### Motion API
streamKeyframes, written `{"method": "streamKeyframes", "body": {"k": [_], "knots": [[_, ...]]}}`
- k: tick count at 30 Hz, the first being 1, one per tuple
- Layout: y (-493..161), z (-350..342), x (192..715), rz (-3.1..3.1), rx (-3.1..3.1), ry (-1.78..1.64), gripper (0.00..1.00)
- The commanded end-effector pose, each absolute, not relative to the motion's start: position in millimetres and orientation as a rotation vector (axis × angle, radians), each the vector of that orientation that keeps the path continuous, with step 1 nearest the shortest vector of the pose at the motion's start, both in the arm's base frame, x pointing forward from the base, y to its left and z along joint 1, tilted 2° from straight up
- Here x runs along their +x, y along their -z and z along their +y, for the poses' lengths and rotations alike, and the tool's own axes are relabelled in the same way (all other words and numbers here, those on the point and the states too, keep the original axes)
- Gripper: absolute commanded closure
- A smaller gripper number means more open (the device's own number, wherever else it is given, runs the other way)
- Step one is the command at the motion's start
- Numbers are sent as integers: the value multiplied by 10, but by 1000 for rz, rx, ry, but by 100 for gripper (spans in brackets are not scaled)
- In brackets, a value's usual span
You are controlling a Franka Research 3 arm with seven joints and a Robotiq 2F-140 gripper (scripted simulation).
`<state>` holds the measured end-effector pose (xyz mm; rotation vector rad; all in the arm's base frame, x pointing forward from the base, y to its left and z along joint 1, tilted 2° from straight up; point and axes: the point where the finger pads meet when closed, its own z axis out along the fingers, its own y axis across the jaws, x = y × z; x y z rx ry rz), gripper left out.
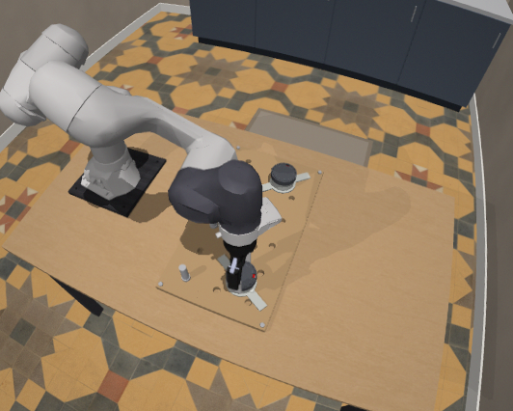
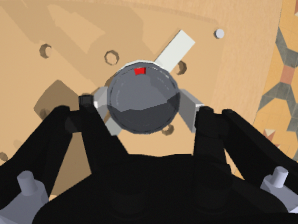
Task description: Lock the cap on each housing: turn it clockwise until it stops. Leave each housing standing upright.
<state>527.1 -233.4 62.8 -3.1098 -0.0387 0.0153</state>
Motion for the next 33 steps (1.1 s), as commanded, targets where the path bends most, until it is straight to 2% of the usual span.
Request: {"method": "streamKeyframes", "body": {"k": [1,33], "knots": [[-622,-2340,5291,-58,-3111,-21,90],[-623,-2253,5342,-58,-3111,-21,90]]}}
